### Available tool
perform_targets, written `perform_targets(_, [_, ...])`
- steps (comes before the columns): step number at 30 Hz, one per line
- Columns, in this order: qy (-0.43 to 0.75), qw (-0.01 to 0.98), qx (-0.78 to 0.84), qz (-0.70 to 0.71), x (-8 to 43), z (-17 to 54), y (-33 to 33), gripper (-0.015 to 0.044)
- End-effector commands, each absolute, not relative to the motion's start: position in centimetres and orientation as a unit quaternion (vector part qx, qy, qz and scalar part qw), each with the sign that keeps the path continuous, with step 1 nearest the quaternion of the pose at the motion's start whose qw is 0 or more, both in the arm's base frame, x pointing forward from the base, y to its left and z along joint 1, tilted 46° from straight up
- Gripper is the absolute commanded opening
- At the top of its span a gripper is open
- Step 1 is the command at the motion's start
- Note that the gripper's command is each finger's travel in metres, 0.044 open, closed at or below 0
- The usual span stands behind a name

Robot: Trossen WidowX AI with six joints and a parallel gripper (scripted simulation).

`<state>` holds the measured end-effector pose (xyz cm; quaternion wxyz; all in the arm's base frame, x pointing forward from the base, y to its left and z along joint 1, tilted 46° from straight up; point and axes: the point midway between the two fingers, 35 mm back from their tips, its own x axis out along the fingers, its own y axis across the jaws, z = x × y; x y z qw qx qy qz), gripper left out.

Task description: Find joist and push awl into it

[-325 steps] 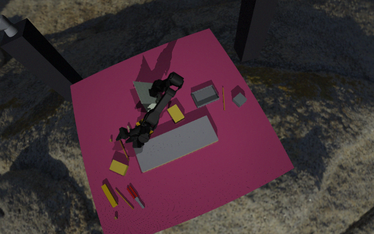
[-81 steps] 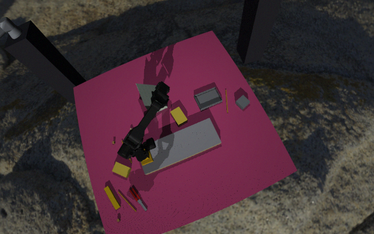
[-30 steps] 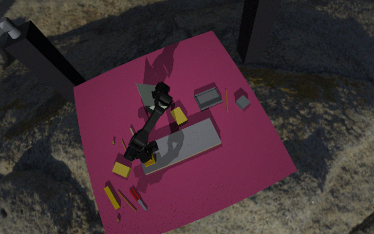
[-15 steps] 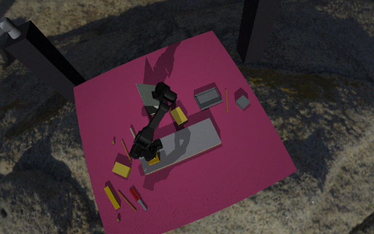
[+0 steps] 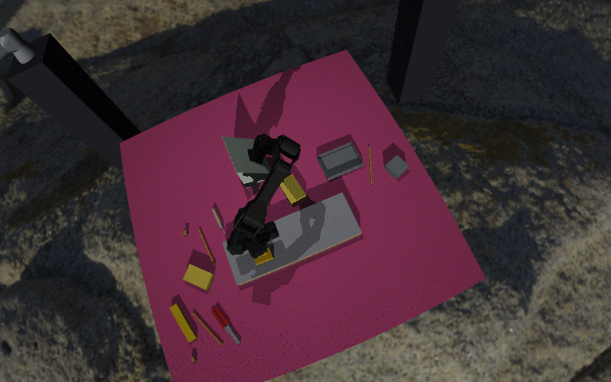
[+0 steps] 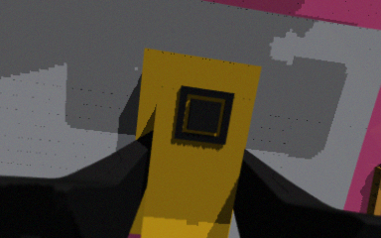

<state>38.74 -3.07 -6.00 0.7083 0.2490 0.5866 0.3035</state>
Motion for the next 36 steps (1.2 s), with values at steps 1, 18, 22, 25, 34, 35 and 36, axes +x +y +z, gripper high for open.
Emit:
perform_targets(1, [0.586,0.707,0.251,0.307,38.5,-4.9,-1.7,0.0000])
perform_targets(18, [0.586,0.706,0.252,0.307,37.7,-0.9,2.2,0.0000])
perform_targets(22, [0.586,0.706,0.252,0.307,37.5,0.0,3.1,0.0000])
perform_targets(25, [0.586,0.706,0.253,0.308,37.4,0.8,3.8,0.0000])
perform_targets(34, [0.586,0.705,0.253,0.308,37.0,2.9,5.8,0.0000])
perform_targets(35, [0.586,0.705,0.253,0.308,37.0,3.1,6.1,0.0000])
perform_targets(36, [0.586,0.705,0.253,0.308,36.9,3.4,6.3,0.0000])
